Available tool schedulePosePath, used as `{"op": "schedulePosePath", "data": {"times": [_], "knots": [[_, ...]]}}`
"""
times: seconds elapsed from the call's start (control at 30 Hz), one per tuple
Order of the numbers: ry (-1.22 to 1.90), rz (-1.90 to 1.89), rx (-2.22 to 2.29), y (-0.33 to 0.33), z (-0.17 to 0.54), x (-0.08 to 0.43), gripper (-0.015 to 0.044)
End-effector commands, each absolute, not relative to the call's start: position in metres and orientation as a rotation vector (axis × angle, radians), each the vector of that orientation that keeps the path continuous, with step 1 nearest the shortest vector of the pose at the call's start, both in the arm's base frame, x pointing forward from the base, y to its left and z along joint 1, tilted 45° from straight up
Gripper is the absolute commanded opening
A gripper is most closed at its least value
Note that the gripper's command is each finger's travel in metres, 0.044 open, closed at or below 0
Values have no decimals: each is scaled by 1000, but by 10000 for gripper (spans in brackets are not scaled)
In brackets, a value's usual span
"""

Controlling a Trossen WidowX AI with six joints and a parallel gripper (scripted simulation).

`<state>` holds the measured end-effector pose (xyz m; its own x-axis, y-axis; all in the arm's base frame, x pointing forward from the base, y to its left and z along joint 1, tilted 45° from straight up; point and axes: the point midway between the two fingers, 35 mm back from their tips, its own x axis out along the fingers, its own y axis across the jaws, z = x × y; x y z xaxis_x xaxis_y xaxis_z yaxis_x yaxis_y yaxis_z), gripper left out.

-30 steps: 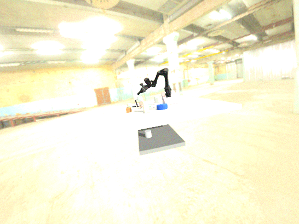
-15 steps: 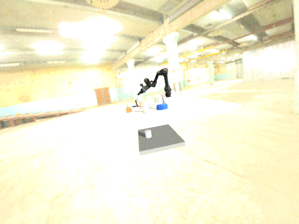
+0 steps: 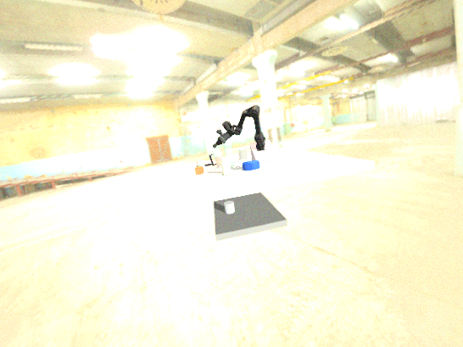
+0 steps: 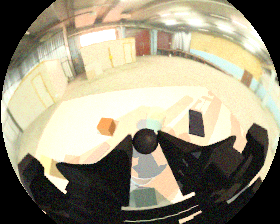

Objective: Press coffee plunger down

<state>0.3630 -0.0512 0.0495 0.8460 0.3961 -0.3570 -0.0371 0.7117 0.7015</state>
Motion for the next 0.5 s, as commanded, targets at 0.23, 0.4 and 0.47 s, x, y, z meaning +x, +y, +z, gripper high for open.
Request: {"op": "schedulePosePath", "data": {"times": [0.23,0.4,0.47], "knots": [[519,253,748,-51,49,363,130],[519,253,748,-51,49,363,130],[519,253,748,-51,49,363,182]]}}
